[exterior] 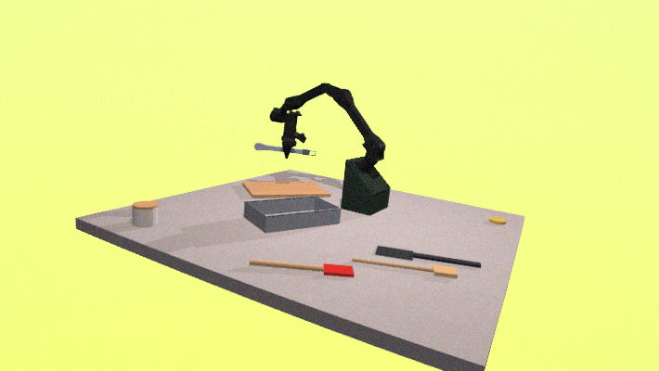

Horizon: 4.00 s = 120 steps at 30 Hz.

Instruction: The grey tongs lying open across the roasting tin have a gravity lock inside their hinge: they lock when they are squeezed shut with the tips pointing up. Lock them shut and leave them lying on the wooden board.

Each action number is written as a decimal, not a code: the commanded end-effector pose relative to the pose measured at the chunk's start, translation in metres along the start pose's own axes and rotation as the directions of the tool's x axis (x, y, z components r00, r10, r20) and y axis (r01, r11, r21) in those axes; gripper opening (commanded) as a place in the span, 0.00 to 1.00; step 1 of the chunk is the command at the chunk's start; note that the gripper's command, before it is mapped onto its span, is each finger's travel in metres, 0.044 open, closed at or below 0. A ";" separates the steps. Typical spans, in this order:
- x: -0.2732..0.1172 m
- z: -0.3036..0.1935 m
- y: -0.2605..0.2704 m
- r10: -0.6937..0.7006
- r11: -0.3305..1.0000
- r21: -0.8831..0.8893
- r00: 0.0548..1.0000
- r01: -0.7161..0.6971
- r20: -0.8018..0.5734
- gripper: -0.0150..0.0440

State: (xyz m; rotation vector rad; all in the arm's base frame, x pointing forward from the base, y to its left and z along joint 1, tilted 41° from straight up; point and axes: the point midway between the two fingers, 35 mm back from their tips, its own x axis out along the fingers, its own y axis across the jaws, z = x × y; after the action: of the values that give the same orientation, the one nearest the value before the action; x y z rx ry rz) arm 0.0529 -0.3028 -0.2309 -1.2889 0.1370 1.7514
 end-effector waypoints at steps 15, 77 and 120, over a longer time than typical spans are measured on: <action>0.023 -0.004 0.016 -0.045 0.998 0.034 0.936 0.061 -0.349 0.00; 0.003 0.040 0.000 0.011 1.000 0.009 0.403 -0.006 -0.915 0.00; 0.024 0.009 0.019 -0.027 0.998 0.017 0.687 0.058 -0.726 0.00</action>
State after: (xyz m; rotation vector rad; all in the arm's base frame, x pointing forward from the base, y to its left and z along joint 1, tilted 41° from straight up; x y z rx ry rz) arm 0.0304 -0.2893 -0.2470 -1.9348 0.6249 1.0301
